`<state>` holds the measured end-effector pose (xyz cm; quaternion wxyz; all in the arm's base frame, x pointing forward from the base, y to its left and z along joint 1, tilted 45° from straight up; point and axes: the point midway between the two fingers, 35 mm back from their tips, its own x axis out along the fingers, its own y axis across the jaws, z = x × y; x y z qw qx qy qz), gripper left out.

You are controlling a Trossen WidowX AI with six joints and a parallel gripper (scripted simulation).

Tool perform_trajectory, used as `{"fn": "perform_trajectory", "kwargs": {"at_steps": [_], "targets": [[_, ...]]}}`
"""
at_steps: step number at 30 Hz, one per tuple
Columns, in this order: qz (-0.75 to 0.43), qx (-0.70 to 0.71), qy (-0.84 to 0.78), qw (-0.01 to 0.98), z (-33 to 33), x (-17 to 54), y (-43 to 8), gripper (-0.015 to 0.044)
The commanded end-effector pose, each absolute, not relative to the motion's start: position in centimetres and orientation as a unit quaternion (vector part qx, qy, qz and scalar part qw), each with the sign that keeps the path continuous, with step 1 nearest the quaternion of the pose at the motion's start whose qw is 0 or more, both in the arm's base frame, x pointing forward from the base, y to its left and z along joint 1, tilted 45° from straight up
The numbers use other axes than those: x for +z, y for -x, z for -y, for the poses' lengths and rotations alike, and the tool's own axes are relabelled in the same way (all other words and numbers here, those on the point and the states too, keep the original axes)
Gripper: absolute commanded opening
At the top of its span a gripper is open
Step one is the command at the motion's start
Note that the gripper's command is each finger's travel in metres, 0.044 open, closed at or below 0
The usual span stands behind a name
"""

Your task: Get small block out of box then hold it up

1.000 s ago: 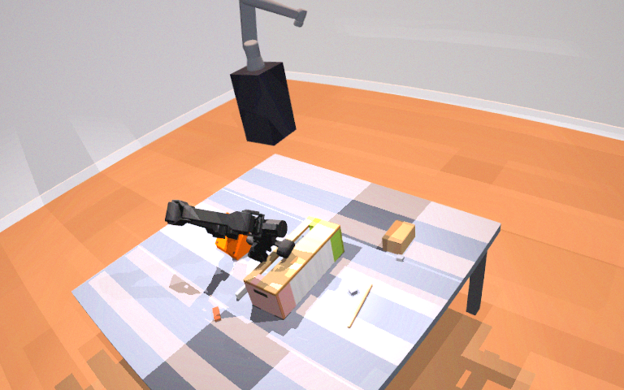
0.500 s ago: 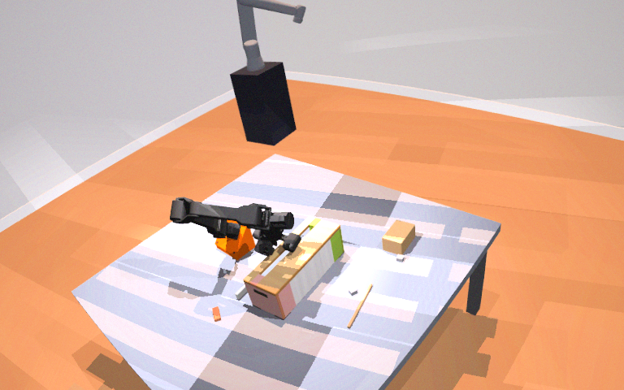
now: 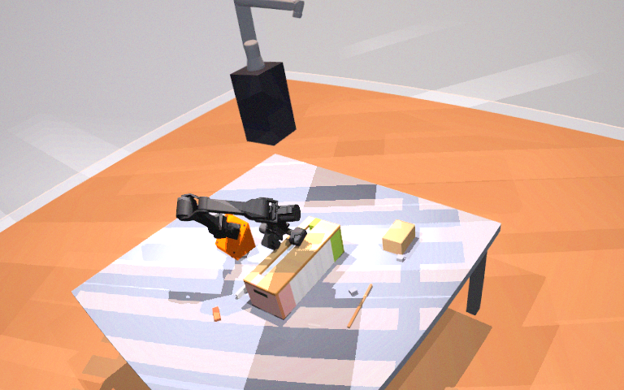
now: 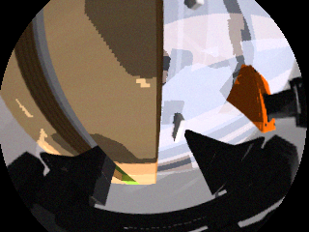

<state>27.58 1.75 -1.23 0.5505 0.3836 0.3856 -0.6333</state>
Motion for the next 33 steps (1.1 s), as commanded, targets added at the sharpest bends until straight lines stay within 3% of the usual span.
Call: {"fn": "perform_trajectory", "kwargs": {"at_steps": [1, 24, 33], "targets": [[-0.387, -0.634, -0.384, 0.549, -2.6, -2.1, -27.6, 0.04], [-0.388, -0.633, -0.385, 0.548, -6.1, -5.4, -27.7, 0.04], [-0.388, -0.633, -0.384, 0.549, -8.5, -2.7, -28.2, 0.04]]}}
